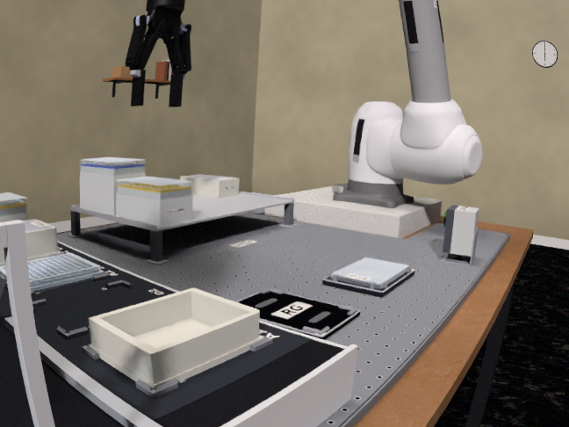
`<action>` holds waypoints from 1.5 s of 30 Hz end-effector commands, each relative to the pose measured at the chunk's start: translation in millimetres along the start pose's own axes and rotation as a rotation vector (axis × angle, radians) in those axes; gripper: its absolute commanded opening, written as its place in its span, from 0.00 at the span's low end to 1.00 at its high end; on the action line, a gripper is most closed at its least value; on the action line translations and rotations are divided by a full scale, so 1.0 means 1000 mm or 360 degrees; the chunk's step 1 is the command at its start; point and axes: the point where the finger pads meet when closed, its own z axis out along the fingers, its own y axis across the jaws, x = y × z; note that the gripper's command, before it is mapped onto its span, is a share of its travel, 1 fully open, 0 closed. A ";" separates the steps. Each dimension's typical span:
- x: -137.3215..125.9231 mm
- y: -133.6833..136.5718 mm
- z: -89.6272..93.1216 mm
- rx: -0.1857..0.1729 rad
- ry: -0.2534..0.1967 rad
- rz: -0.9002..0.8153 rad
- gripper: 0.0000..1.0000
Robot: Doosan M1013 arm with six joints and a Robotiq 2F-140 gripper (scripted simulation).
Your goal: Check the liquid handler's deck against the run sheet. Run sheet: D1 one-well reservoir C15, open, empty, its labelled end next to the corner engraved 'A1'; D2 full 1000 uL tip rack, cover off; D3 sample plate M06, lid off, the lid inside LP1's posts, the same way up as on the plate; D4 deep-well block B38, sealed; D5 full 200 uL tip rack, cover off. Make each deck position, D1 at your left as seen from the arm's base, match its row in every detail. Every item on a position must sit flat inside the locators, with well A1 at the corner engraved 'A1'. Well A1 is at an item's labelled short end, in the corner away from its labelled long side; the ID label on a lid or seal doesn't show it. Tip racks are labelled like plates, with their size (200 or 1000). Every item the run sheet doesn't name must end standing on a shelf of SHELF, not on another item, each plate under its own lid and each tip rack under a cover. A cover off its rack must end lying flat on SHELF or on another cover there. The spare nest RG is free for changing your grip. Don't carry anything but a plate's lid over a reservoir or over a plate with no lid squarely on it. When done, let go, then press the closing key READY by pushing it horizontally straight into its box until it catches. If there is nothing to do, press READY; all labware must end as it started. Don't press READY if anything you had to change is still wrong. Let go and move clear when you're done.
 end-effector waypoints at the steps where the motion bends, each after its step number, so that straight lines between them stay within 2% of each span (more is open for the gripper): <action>1: 0.000 0.000 -0.006 0.0002 0.0000 0.0000 0.67; 13: 0.000 0.000 -0.020 0.0002 0.0000 0.0000 0.67; 45: 0.006 -0.140 -0.020 0.0002 0.0000 0.0000 0.67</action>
